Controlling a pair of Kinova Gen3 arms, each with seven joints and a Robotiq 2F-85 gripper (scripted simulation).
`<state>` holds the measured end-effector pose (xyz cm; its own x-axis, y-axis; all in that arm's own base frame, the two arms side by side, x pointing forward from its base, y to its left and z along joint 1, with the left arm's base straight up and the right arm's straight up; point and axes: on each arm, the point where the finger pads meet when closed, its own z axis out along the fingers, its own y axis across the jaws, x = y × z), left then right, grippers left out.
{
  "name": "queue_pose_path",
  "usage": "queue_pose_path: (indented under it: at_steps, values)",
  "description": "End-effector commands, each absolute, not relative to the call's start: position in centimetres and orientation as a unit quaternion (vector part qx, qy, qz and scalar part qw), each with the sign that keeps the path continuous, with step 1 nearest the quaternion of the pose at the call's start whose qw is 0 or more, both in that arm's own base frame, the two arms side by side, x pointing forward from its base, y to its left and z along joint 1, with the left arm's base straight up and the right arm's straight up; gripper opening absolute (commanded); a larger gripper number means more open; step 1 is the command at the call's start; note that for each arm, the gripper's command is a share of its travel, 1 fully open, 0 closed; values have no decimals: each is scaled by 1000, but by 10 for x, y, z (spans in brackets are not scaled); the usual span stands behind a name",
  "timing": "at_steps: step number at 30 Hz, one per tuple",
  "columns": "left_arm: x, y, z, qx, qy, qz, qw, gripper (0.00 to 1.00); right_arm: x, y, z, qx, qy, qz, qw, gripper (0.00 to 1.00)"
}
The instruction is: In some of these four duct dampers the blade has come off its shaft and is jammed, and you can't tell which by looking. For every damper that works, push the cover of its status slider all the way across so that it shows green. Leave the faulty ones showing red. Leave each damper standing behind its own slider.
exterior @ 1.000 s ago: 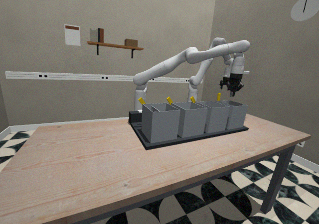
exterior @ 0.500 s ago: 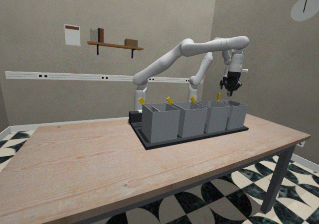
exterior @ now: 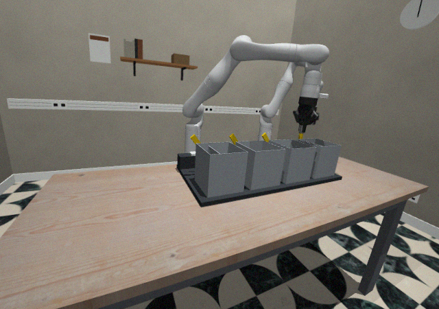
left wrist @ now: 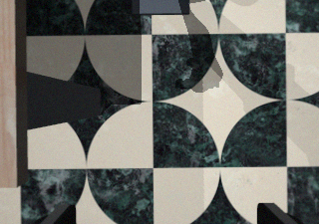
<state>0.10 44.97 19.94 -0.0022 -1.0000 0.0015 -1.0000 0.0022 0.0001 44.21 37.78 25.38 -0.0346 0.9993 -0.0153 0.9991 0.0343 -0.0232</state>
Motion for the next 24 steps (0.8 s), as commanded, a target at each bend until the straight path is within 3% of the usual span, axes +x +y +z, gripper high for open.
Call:
queue_pose_path:
  at_steps: [1, 12, 24]
  values:
    - [1, 450, 200, 706, -708, 0, 0, 1000, 439, 343, 254, -695, -719, -4, 4, 99]
    - [1, 450, 200, 706, -708, 0, 0, 1000, 417, 277, 245, -698, -716, -1, 0, 99]
    - [1, 450, 200, 706, -708, 0, 0, 1000, 413, 268, 244, -699, -715, -1, 0, 99]
